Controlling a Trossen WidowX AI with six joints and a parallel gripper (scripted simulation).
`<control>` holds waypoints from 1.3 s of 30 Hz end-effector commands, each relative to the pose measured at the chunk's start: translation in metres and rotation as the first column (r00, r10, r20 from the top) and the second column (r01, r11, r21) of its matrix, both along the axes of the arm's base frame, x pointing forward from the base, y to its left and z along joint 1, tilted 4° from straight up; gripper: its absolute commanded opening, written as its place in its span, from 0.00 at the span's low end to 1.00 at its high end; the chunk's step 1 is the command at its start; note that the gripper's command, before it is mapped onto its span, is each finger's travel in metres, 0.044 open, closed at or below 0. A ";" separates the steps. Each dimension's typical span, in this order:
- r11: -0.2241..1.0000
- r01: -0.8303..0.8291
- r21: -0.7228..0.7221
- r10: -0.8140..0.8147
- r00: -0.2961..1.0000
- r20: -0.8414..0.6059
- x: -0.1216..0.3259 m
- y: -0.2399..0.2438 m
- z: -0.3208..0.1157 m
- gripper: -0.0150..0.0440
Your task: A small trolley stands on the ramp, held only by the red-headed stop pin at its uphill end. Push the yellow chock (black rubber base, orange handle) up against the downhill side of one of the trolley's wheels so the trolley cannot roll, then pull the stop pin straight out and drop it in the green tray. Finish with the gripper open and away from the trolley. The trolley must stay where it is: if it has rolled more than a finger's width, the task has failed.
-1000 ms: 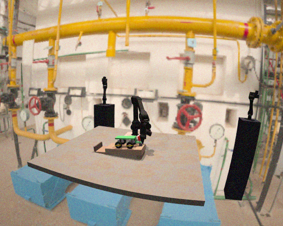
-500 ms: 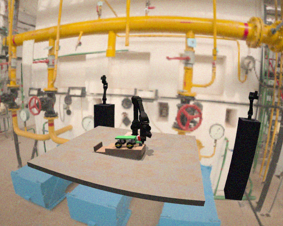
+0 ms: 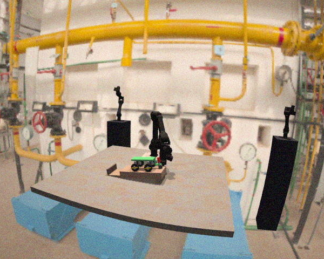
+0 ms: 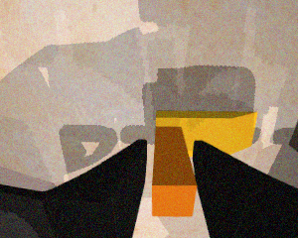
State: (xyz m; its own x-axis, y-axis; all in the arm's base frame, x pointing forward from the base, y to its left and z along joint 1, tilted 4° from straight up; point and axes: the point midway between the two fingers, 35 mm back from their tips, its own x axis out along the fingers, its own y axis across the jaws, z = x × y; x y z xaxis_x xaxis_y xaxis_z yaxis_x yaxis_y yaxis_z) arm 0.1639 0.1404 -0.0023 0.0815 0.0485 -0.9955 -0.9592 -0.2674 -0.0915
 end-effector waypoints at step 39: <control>1.000 -0.005 -0.003 0.005 1.000 0.000 -0.013 -0.007 0.108 0.25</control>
